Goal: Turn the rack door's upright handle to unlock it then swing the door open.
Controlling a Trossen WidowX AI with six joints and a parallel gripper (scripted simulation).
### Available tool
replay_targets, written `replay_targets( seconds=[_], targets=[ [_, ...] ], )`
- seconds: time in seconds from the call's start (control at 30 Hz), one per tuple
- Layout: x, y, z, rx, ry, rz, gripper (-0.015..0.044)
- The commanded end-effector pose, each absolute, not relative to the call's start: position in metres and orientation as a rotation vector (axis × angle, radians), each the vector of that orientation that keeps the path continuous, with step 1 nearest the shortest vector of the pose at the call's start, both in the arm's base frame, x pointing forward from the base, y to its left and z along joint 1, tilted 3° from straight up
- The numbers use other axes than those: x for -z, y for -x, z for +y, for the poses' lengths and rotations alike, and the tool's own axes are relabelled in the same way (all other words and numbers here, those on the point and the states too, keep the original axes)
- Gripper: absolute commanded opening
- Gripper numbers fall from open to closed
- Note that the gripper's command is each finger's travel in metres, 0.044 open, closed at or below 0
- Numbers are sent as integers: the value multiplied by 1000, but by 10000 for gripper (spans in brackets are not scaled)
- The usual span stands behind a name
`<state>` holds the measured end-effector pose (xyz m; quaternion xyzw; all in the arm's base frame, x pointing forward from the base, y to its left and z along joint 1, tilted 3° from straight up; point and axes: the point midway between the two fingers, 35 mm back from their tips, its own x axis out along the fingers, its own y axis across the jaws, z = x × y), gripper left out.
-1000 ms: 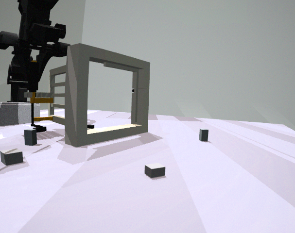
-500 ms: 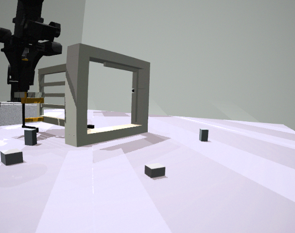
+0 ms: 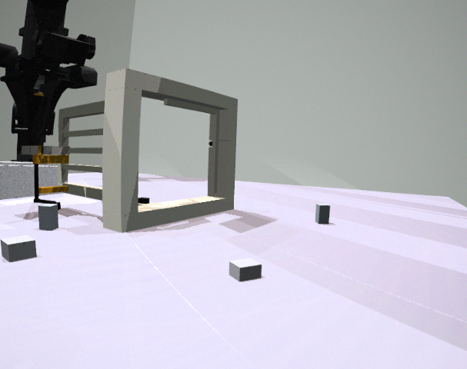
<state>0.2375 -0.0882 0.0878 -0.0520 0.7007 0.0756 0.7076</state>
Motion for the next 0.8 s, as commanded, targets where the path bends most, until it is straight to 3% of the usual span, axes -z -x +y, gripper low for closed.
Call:
replay_targets(
  seconds=[0.0, 0.17, 0.77],
  targets=[
    [-88, -238, -88, -176, 127, 1556, 168],
    [-88, -238, -88, -176, 127, 1556, 283],
    [-110, -239, -90, -176, 127, 1556, 283]
  ],
)
